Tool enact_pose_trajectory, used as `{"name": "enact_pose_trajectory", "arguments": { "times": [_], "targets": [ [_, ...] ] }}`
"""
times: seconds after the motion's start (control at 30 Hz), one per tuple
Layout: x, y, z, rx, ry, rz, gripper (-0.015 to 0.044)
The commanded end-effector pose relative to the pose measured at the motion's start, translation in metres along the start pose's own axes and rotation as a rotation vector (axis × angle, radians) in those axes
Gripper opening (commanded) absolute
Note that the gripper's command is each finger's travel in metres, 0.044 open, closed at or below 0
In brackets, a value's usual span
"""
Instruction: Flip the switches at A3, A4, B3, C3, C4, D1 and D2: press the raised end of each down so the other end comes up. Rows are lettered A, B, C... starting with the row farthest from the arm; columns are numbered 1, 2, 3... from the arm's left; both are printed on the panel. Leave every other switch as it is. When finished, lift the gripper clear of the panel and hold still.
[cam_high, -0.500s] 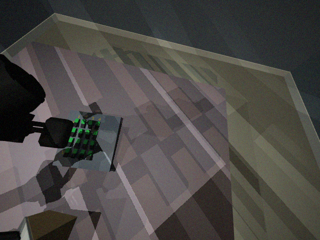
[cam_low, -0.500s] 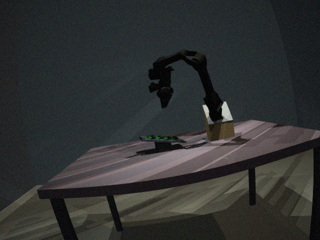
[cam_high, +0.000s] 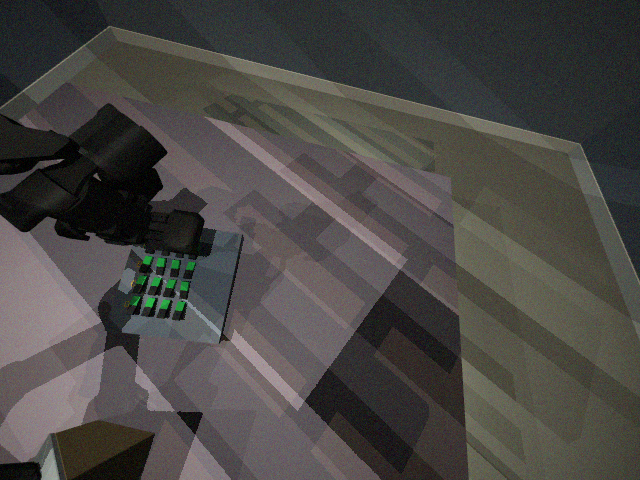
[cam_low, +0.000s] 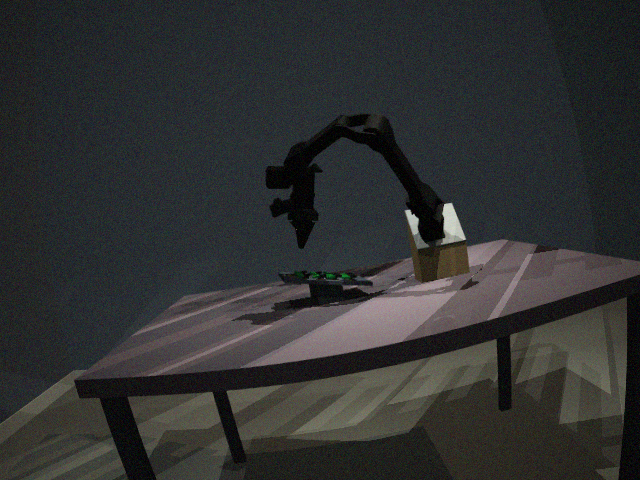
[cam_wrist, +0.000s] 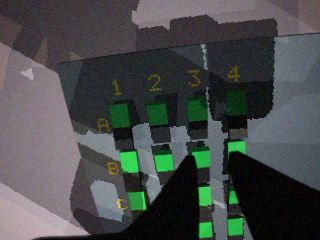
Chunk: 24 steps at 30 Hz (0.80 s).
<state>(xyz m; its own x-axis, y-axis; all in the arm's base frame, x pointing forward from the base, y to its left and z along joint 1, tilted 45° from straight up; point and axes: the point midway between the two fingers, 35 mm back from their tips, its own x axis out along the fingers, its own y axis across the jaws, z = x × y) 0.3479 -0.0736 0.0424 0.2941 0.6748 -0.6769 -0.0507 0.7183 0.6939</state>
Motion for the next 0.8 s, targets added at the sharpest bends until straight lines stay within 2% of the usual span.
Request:
{"name": "enact_pose_trajectory", "arguments": {
  "times": [0.0, 0.1, 0.77],
  "targets": [
    [0.011, -0.001, 0.005, 0.002, -0.005, 0.002, 0.0000],
    [0.035, 0.000, 0.006, 0.002, 0.012, 0.003, 0.0000],
    [0.059, 0.000, 0.006, 0.002, 0.011, 0.004, 0.0000]
  ]
}}
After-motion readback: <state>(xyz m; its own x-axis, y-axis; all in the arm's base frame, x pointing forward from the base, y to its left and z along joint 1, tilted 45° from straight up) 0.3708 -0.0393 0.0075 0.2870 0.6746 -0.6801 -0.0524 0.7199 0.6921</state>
